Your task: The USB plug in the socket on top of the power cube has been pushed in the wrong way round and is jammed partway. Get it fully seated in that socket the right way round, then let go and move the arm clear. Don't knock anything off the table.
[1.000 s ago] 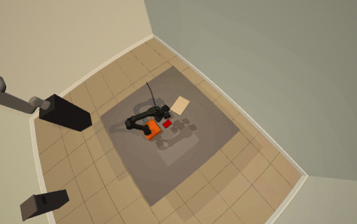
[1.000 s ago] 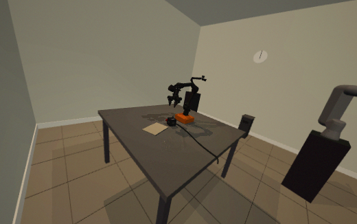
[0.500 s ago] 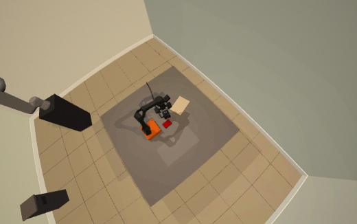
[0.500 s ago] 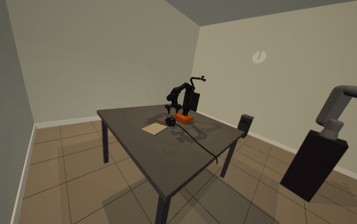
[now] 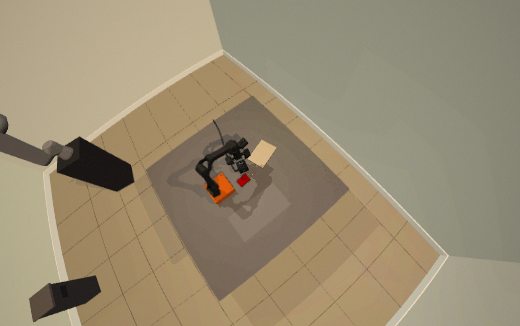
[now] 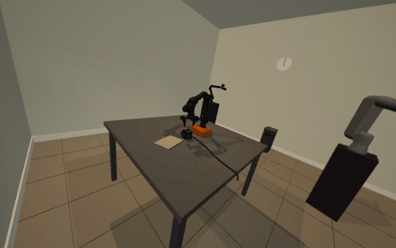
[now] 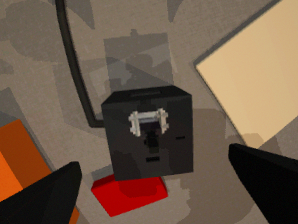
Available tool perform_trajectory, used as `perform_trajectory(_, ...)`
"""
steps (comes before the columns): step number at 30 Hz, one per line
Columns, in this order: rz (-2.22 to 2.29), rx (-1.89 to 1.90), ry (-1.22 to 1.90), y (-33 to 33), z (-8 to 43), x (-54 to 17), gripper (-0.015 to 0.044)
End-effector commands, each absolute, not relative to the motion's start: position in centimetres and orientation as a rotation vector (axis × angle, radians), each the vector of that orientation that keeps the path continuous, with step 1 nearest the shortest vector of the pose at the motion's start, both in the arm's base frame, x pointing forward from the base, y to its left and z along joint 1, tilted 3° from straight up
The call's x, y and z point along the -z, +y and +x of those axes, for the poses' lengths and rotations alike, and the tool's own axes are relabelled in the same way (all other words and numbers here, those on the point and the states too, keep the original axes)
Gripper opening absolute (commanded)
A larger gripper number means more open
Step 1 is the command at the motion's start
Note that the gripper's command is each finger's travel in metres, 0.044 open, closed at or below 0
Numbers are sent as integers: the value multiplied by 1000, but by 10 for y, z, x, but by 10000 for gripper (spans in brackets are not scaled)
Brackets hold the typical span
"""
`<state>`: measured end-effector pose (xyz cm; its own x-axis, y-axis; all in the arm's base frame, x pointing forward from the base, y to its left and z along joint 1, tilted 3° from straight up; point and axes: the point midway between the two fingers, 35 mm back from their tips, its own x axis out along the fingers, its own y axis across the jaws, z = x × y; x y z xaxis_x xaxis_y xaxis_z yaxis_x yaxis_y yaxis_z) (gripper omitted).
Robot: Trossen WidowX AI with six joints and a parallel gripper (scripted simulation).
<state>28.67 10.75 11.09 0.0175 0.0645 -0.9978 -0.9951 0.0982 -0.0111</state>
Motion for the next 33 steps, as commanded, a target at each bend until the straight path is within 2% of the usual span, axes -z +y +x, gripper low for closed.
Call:
perform_trajectory(1, -1096, -1151, 1198, 107, 287, -107, 440)
perform_trajectory(19, -1096, -1151, 1198, 108, 287, -90, 440)
perform_trajectory(33, -1096, -1157, 1196, 109, 287, -92, 72)
